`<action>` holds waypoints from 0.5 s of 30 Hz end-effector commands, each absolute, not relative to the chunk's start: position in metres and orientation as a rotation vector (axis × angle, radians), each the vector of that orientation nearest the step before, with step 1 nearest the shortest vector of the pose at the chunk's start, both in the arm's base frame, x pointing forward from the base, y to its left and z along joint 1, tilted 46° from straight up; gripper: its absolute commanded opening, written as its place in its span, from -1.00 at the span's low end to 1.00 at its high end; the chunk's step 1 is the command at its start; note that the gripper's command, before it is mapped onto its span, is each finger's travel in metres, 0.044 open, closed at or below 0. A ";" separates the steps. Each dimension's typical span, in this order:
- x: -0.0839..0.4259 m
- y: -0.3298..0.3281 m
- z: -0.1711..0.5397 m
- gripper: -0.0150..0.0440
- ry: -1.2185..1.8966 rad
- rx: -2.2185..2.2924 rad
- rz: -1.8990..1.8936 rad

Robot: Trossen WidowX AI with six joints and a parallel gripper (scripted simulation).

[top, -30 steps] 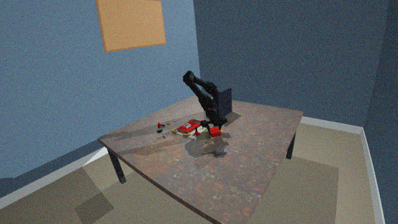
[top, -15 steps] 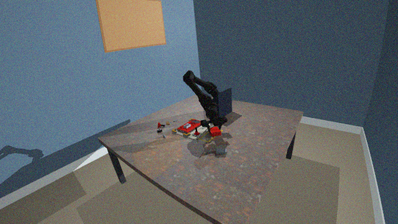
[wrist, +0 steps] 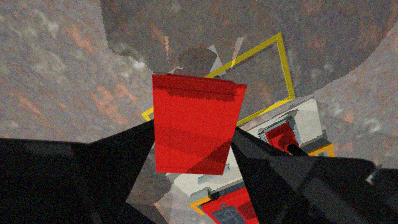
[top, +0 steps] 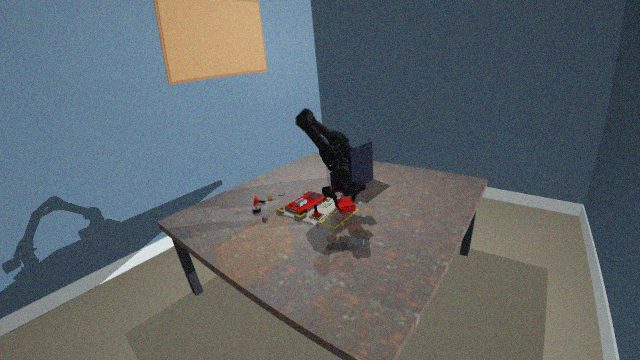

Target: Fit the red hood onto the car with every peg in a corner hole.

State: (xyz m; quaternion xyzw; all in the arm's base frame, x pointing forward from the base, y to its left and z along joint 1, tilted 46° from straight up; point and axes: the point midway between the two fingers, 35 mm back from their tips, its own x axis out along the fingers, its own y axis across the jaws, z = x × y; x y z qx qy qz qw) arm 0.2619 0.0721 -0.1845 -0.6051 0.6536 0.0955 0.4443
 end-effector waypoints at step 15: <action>0.258 0.109 -0.150 -0.49 1.614 -1.489 0.237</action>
